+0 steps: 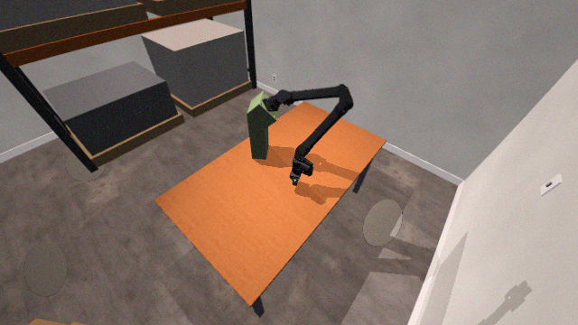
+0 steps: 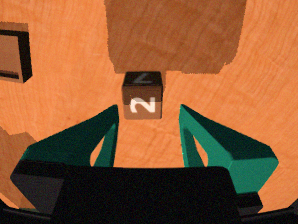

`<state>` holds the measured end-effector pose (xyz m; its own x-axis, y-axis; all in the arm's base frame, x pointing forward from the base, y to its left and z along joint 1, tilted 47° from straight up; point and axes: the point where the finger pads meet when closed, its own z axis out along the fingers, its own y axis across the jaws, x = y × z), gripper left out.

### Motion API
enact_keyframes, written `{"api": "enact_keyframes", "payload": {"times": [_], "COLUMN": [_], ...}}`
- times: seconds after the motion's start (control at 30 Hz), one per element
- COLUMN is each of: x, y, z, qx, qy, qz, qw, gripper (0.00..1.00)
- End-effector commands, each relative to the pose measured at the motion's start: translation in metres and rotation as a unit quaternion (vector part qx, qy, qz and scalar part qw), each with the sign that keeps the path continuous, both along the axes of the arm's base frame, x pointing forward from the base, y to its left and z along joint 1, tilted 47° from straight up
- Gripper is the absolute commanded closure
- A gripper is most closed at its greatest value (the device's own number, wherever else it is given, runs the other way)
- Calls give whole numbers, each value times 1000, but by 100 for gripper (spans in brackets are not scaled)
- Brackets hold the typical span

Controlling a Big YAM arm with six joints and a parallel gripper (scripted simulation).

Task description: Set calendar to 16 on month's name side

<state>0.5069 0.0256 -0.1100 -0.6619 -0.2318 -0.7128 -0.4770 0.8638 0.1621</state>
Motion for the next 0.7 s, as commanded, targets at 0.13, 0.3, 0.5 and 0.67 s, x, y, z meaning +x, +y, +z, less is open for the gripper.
{"api": "enact_keyframes", "payload": {"times": [0.13, 0.3, 0.5, 0.67], "x": [-15, -11, -11, -11], "y": [13, 14, 15, 15], "z": [-11, -10, -10, -10], "qx": [5, 4, 5, 5], "qy": [15, 10, 11, 11], "qz": [4, 4, 4, 4], "qw": [1000, 1000, 1000, 1000], "gripper": [53, 53, 53, 53]}}
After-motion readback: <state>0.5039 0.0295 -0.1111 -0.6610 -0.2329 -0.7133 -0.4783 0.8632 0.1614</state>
